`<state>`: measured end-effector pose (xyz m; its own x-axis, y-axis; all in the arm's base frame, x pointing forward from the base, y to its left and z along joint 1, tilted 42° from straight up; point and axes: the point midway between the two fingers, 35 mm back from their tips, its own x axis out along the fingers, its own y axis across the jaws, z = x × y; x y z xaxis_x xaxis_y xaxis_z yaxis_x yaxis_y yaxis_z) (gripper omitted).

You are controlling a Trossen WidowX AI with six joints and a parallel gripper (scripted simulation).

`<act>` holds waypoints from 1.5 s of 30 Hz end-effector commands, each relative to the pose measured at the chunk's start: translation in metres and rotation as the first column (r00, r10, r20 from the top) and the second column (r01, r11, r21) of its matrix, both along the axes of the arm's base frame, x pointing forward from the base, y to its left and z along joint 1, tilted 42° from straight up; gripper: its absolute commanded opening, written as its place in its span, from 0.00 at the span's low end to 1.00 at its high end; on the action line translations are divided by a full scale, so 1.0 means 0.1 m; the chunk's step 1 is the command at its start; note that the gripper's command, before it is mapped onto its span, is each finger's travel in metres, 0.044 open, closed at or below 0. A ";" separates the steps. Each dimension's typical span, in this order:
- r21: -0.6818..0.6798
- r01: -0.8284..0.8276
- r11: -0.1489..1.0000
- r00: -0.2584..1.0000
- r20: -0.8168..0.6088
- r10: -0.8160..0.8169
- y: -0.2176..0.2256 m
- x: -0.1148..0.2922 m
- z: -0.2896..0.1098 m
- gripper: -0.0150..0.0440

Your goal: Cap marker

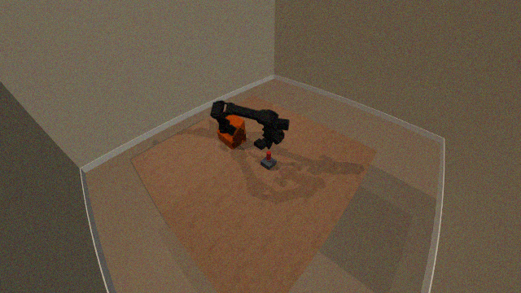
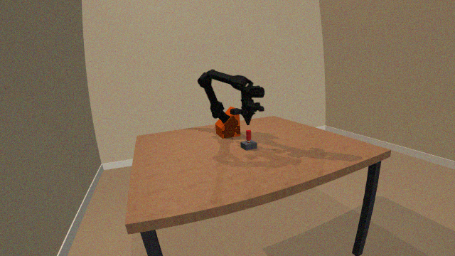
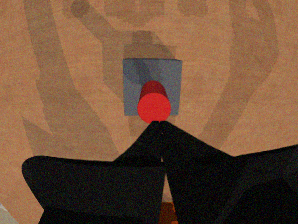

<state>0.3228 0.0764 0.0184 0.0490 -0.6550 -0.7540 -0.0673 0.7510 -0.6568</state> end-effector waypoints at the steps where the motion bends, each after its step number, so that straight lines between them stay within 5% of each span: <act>1: -0.001 -0.005 1.000 1.000 -0.005 0.005 0.00 0.00 -0.01 0.25; 34: -0.003 -0.005 1.000 1.000 -0.004 0.005 -0.27 0.03 -0.32 0.25; 41: 0.006 -0.007 1.000 1.000 0.009 0.006 -0.21 0.05 -0.26 0.25; 45: 0.010 -0.007 1.000 1.000 0.008 0.007 0.13 0.05 0.10 0.25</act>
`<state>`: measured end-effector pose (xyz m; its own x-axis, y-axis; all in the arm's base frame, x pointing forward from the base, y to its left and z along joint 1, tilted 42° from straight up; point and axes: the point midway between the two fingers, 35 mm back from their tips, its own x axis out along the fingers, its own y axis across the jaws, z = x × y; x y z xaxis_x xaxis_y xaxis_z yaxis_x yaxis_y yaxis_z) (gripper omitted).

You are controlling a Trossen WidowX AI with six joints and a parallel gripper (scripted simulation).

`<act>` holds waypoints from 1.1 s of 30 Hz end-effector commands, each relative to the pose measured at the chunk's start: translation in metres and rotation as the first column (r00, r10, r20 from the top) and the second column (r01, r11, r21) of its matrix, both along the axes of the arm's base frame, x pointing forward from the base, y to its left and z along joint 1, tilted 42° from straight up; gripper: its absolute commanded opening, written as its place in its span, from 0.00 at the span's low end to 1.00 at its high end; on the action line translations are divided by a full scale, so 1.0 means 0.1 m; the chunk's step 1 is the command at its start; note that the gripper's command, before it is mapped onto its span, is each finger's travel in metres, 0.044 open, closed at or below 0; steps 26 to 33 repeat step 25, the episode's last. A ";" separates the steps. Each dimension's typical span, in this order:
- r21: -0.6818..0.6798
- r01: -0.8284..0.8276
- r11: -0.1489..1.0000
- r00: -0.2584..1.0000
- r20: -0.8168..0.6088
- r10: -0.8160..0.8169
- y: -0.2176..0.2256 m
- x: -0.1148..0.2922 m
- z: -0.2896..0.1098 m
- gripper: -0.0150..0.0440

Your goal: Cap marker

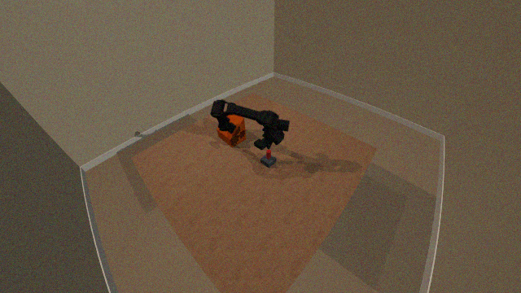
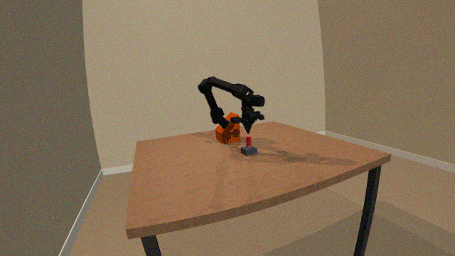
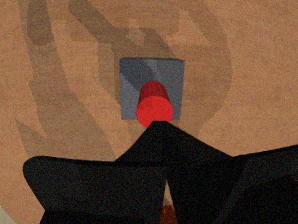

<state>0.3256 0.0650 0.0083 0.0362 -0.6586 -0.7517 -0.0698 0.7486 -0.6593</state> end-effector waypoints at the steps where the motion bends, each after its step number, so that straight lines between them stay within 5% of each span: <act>1: 0.014 -0.013 1.000 1.000 0.018 0.013 0.34 0.00 0.32 0.25; 6: 0.012 -0.012 1.000 1.000 0.018 0.012 0.48 -0.03 0.50 0.25; 23: 0.012 -0.012 1.000 1.000 0.018 0.012 0.48 -0.03 0.50 1.00; 33: 0.012 -0.012 1.000 1.000 0.018 0.012 0.48 -0.03 0.50 1.00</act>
